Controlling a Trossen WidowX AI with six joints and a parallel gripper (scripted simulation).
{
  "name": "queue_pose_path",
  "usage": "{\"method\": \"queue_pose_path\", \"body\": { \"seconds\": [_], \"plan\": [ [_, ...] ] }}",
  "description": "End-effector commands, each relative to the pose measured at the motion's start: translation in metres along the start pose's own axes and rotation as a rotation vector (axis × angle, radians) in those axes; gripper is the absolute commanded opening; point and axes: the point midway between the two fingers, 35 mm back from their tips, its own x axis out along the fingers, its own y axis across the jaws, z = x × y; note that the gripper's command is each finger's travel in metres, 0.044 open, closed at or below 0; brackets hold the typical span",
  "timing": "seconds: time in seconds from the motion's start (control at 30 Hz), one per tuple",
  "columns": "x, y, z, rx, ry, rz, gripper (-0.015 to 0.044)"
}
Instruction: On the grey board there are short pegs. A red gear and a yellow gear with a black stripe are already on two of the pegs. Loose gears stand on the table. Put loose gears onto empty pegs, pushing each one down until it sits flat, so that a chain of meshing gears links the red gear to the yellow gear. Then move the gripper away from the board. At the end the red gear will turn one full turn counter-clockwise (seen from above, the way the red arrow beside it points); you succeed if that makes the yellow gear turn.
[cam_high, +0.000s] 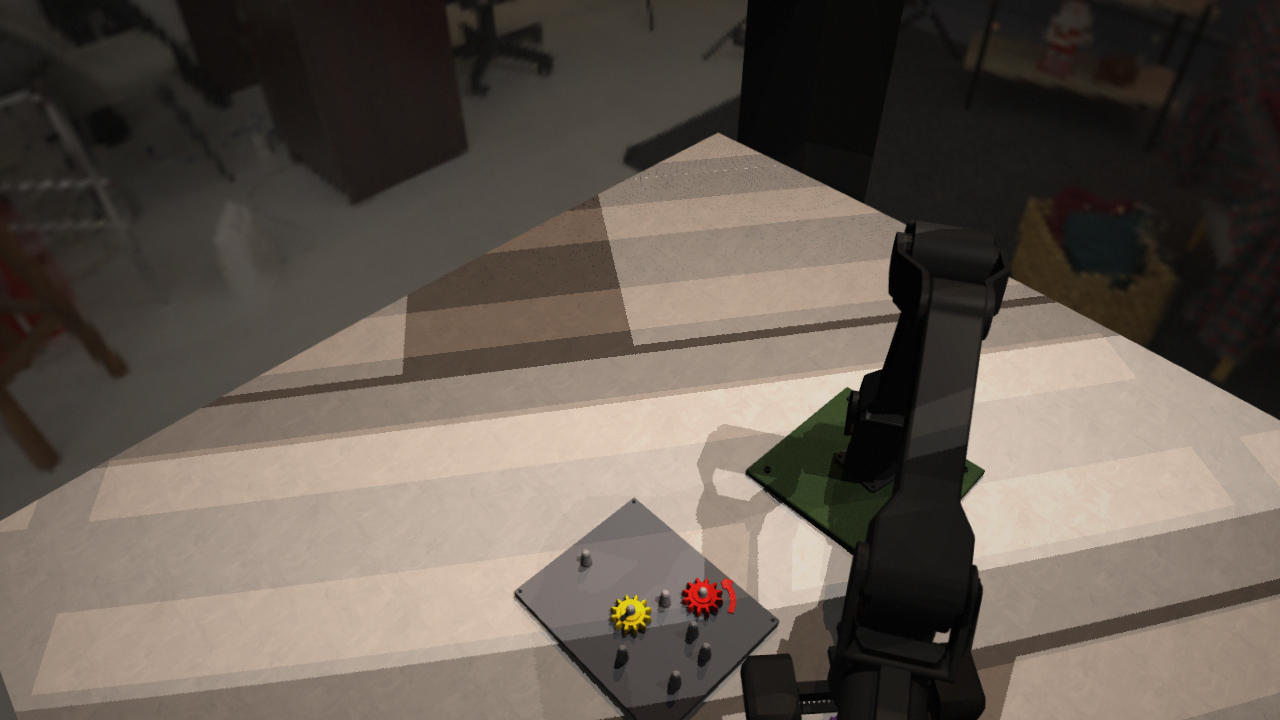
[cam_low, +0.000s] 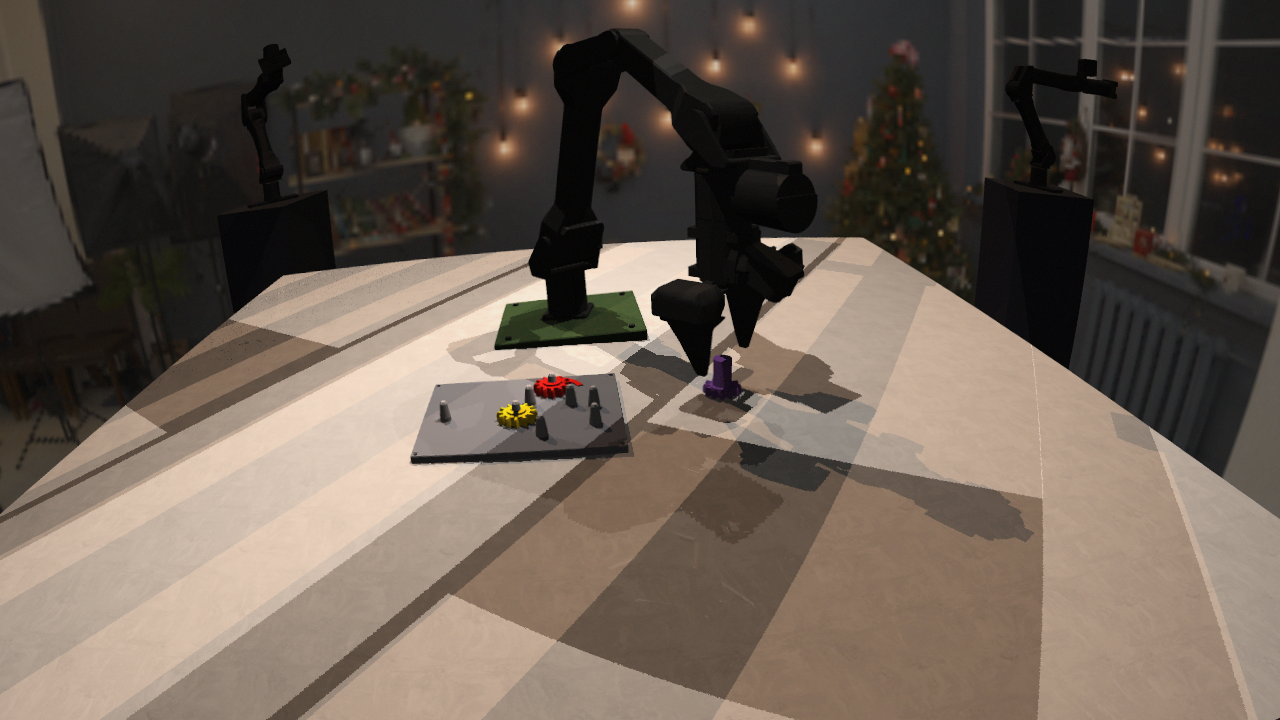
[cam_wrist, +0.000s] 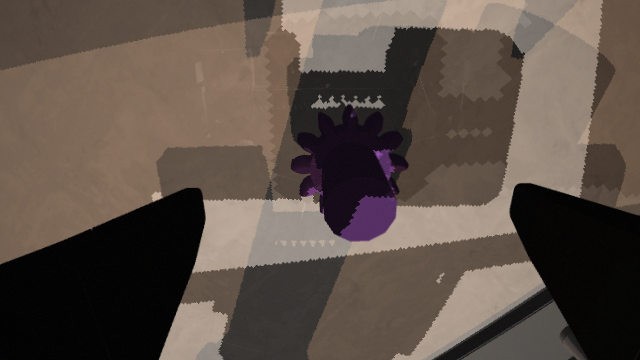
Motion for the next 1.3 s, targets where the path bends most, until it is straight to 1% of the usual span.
{"method": "queue_pose_path", "body": {
  "seconds": [0.0,0.27,0.77,1.0,1.27],
  "plan": [
    [0.0092,0.0001,-0.0018,-0.006,0.008,0.001,0.044],
    [0.0102,0.0001,-0.0019,-0.006,0.008,0.001,0.044],
    [0.0102,0.0001,-0.0019,-0.006,0.008,0.001,0.0046],
    [0.0102,0.0001,-0.0019,-0.006,0.008,0.001,0.0],
    [0.0053,-0.0033,0.0019,-0.021,-0.017,-0.015,0.0]
  ]
}}
